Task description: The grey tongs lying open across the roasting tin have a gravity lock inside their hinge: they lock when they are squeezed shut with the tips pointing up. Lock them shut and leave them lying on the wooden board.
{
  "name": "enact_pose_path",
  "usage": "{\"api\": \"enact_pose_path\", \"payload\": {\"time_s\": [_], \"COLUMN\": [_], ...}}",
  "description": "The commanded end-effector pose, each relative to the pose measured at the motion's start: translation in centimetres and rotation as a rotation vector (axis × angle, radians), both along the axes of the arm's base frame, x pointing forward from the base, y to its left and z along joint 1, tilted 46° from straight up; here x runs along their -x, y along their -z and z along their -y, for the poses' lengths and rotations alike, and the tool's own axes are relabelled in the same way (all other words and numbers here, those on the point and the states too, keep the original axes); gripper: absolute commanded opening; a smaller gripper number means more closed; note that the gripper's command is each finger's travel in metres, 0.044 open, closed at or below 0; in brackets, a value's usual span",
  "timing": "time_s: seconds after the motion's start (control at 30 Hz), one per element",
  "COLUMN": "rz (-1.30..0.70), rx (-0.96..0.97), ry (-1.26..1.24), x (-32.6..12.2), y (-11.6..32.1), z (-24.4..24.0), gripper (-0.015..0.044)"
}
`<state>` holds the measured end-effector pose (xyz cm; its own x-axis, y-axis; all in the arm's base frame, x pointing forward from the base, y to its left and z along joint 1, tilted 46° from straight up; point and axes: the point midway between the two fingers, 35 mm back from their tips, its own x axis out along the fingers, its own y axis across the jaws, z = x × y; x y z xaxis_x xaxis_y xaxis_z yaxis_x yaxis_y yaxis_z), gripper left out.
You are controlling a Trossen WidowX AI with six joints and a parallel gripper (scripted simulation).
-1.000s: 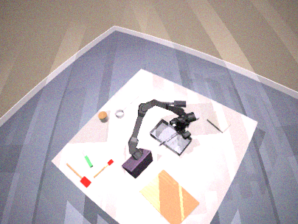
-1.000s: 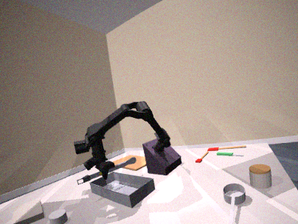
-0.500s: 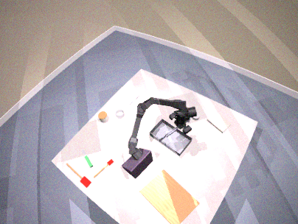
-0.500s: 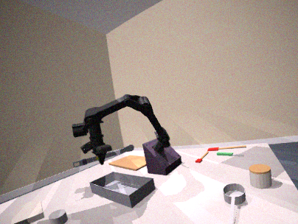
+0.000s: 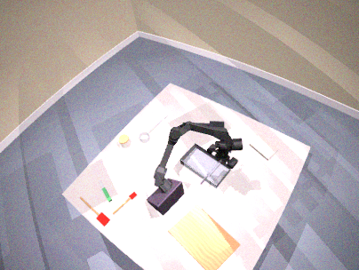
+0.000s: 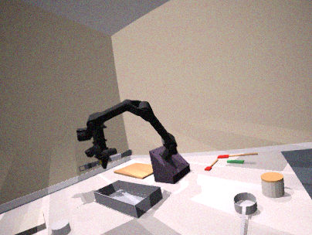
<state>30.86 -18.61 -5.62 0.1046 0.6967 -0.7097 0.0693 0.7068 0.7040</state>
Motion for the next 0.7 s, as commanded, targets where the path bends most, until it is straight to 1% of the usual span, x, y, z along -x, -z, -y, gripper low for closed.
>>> {"api": "enact_pose_path", "payload": {"time_s": [0.0, 0.67], "rz": [0.062, 0.363], "rx": [0.026, 0.078], "ry": [-0.057, -0.382], "x": [1.4, 10.4], "y": [1.2, 8.2], "z": [1.9, 7.8], "gripper": [-0.015, -0.015]}}
